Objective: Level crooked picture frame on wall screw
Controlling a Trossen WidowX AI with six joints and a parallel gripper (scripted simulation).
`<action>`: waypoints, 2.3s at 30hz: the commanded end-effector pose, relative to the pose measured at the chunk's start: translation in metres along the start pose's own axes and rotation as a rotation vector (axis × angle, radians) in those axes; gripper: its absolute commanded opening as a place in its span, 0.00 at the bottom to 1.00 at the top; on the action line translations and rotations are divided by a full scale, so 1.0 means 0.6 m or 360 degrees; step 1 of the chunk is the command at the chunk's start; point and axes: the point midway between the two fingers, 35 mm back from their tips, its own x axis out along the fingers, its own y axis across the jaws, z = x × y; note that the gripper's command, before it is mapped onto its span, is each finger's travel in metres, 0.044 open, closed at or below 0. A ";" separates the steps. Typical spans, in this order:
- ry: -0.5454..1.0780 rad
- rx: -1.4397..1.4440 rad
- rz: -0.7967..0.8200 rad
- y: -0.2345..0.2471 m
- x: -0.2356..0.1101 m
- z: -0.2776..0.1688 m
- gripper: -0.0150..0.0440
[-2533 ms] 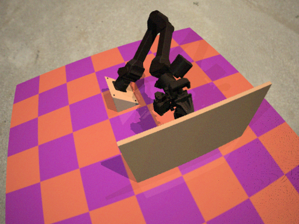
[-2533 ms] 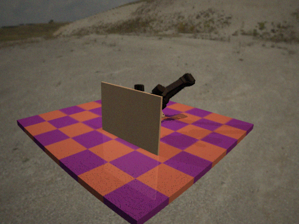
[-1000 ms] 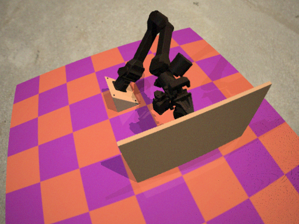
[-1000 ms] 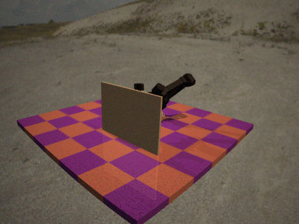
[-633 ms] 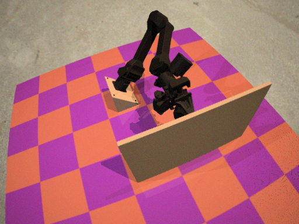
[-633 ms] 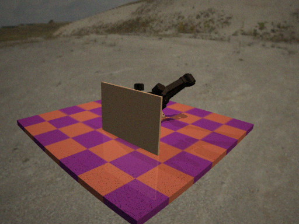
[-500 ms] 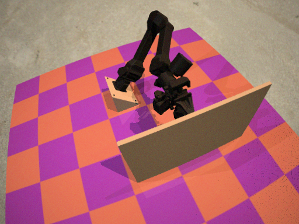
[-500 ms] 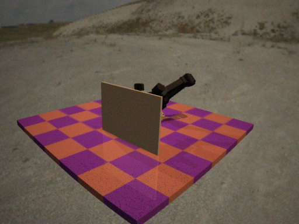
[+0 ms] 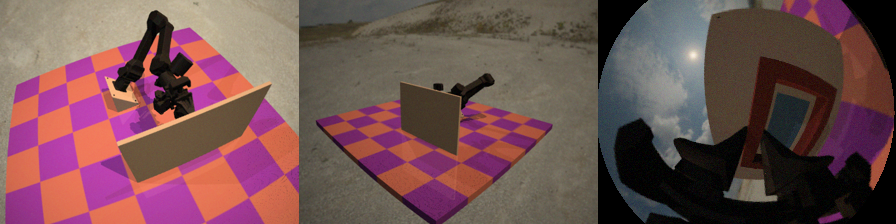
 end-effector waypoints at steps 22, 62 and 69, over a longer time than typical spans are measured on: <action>0.0000 -0.0009 0.0019 0.004 0.000 -0.009 0.25; 0.0000 -0.0008 0.0007 -0.008 0.001 -0.009 0.25; -0.0001 -0.0067 0.0007 -0.008 0.000 -0.009 0.25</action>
